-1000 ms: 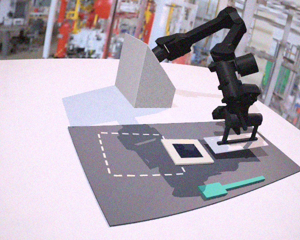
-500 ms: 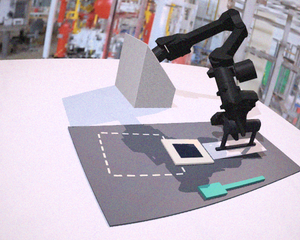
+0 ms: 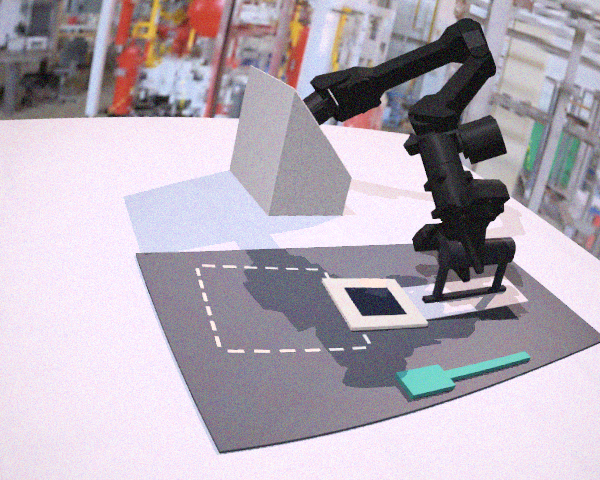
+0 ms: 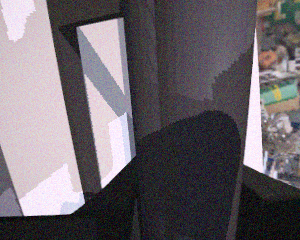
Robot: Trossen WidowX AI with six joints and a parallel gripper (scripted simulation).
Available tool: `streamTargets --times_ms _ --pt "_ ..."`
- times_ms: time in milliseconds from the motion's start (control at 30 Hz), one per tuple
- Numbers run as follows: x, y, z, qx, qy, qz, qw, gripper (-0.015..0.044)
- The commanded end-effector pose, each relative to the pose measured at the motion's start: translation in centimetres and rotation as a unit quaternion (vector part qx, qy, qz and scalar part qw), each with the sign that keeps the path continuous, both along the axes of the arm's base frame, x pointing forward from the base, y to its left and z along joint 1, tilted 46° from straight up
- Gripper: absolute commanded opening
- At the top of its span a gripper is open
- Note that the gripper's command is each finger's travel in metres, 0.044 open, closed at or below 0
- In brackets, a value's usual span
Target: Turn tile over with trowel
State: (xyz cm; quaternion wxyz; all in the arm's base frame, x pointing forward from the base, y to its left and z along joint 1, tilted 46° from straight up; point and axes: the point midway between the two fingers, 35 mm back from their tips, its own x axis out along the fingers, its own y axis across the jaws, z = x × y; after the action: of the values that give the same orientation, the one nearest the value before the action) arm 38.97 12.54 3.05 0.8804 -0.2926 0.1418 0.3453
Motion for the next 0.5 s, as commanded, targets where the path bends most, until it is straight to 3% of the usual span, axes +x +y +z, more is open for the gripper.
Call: streamTargets --times_ms 0,467 --pt "0.0 -0.8 -0.8 -0.005 0.004 -0.005 1.0 0.0" --pt "-0.3 -2.3 -2.4 -0.005 0.004 -0.006 1.0 0.0"
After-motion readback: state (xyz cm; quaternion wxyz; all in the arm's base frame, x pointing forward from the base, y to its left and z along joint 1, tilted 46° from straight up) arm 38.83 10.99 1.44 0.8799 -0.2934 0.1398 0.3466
